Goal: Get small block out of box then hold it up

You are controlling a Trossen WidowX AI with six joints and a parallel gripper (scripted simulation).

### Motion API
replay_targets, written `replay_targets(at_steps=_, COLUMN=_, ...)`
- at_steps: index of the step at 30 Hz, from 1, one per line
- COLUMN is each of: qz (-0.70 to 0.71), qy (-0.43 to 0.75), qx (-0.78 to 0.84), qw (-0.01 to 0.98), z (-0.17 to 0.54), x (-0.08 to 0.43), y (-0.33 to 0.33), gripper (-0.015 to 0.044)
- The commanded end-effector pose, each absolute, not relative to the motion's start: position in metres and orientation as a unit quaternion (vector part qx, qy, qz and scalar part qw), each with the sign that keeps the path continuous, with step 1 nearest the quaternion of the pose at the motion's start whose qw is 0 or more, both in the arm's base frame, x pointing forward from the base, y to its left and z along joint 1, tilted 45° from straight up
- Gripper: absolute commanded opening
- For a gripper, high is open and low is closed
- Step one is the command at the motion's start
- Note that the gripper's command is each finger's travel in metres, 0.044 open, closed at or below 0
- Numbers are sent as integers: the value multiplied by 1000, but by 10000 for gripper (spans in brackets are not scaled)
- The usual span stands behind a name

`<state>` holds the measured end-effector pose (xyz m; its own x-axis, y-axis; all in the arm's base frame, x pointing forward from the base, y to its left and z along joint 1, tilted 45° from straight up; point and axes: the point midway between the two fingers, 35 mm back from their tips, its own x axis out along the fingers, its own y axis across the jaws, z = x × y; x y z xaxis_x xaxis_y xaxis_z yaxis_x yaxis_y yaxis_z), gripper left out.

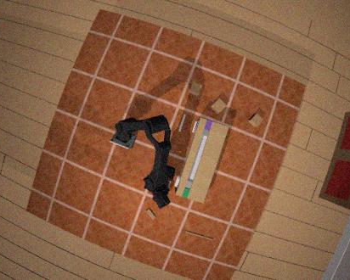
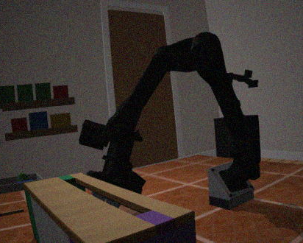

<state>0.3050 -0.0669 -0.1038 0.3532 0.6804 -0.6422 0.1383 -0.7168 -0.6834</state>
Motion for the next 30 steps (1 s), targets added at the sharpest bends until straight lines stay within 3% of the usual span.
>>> replay_targets(at_steps=1, qz=504, qy=-264, qx=-776, qw=272, z=-109, x=304, y=-61, gripper=285)
replay_targets(at_steps=2, qz=504, qy=-264, qx=-776, qw=272, z=-109, x=304, y=-61, gripper=285)
replay_targets(at_steps=10, qz=504, qy=-264, qx=-776, qw=272, z=-109, x=304, y=-61, gripper=75)
replay_targets(at_steps=13, qz=504, qy=-264, qx=-776, qw=272, z=-109, x=304, y=-61, gripper=55)
replay_targets(at_steps=15, qz=504, qy=-264, qx=-776, qw=272, z=-107, x=304, y=-64, gripper=3)
replay_targets(at_steps=30, qz=505, qy=-264, qx=-776, qw=269, z=-64, x=307, y=-105, gripper=0)
